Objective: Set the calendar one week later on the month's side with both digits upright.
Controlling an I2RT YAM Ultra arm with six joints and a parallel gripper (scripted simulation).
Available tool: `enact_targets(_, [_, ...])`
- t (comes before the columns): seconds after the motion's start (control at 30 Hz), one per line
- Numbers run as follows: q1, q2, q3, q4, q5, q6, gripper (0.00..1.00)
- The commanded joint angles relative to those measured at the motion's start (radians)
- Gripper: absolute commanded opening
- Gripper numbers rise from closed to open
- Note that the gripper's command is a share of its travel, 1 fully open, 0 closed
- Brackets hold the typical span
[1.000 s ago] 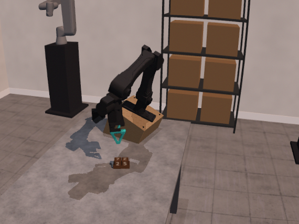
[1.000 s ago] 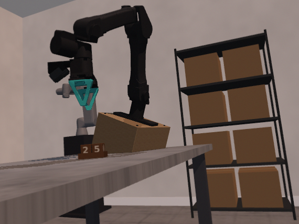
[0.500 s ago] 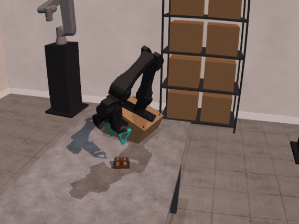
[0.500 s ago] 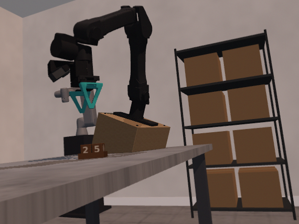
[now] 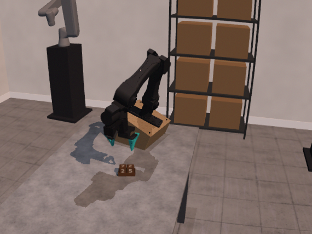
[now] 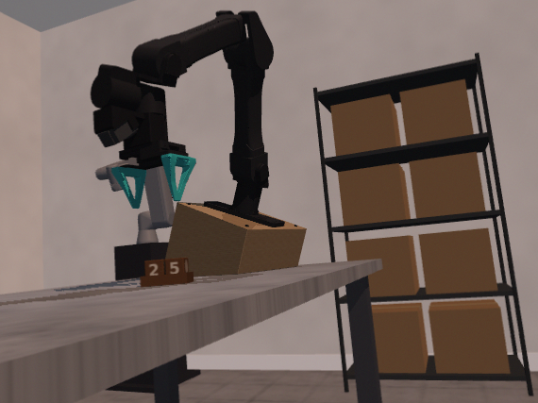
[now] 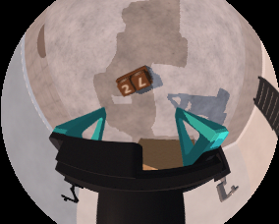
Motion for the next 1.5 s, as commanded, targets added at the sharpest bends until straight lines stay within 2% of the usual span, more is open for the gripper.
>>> enact_targets(0.0, [-0.002, -0.005, 0.001, 0.023, 0.001, -0.183, 1.0])
enact_targets(0.23, [0.003, 0.0, -0.008, 0.038, 0.001, -0.395, 1.0])
enact_targets(0.27, [0.004, 0.001, -0.01, 0.042, 0.001, -0.458, 1.0])
enact_targets(0.37, [0.004, 0.002, -0.011, 0.044, 0.001, -0.484, 1.0])
enact_targets(0.4, [0.006, 0.004, -0.015, 0.05, 0.001, -0.57, 1.0])
enact_targets(0.43, [0.006, 0.004, -0.015, 0.05, 0.001, -0.573, 1.0])
enact_targets(0.8, [0.014, 0.012, -0.031, 0.078, 0.001, -0.976, 1.0])
enact_targets(0.9, [0.015, 0.013, -0.032, 0.08, 0.001, -1.002, 1.0])
enact_targets(0.97, [0.017, 0.016, -0.037, 0.089, 0.001, -1.128, 1.0])
enact_targets(1.4, [0.026, 0.025, -0.055, 0.119, 0.001, -1.568, 1.0])
enact_targets(1.47, [0.026, 0.025, -0.055, 0.119, 0.001, -1.568, 1.0])
